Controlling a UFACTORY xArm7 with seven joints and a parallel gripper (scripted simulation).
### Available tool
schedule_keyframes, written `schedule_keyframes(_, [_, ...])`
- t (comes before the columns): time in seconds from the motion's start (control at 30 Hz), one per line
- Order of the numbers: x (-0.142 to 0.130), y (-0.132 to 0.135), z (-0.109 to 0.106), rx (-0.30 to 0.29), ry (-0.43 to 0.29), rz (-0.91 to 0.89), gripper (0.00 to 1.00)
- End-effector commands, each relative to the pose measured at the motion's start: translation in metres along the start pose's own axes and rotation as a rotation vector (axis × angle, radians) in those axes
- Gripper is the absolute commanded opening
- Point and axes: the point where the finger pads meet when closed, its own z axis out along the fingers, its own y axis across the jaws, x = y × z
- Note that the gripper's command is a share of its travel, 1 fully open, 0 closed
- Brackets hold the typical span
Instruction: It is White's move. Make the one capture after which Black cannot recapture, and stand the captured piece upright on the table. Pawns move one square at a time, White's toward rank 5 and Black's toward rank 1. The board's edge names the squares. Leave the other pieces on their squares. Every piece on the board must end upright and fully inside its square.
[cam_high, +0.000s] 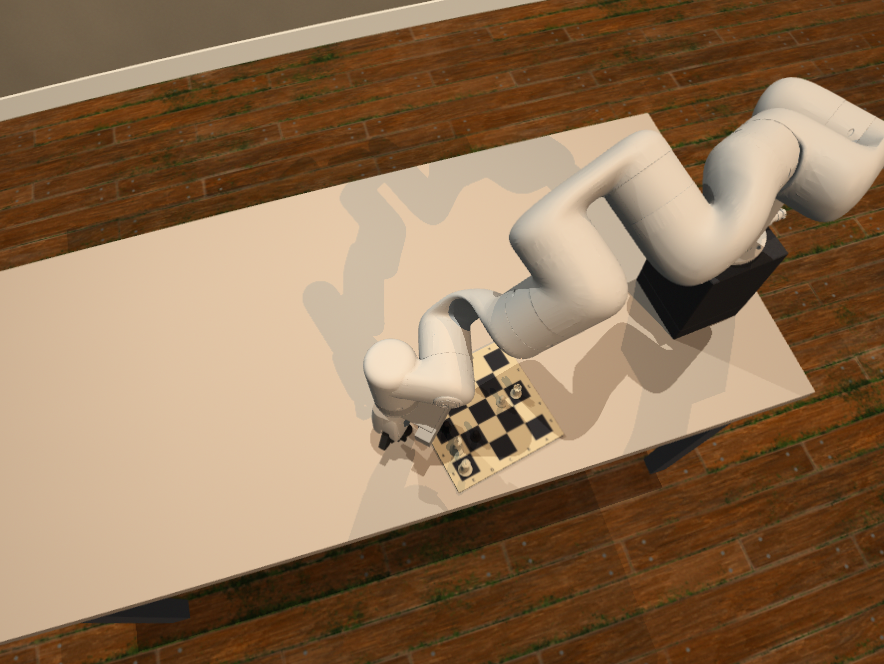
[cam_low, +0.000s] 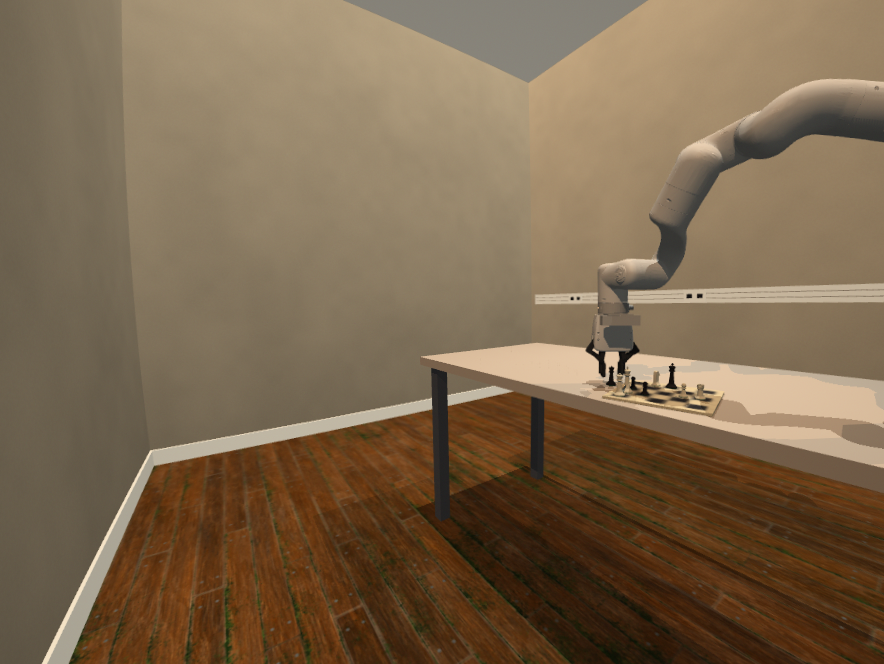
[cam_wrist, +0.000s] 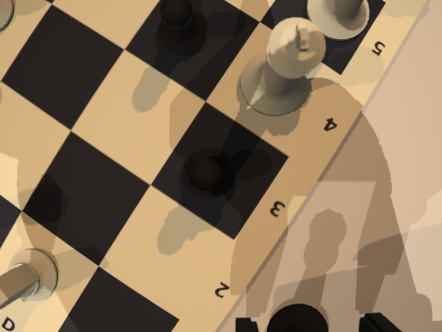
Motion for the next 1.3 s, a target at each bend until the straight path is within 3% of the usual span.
schedule_keyframes(0.0, [-0.002,0.002,-0.016,-0.005,-0.004,0.0,0.43])
schedule_keyframes(0.07, [-0.002,0.002,-0.016,-0.005,-0.004,0.0,0.43])
schedule_keyframes(0.5, [-0.001,0.002,-0.08,-0.005,-0.004,0.0,0.43])
schedule_keyframes(0.8, [-0.001,0.002,-0.089,-0.005,-0.004,0.0,0.43])
schedule_keyframes(0.83, [-0.001,0.002,-0.089,-0.005,-0.004,0.0,1.0])
schedule_keyframes(1.27, [-0.001,0.002,-0.089,-0.005,-0.004,0.0,1.0])
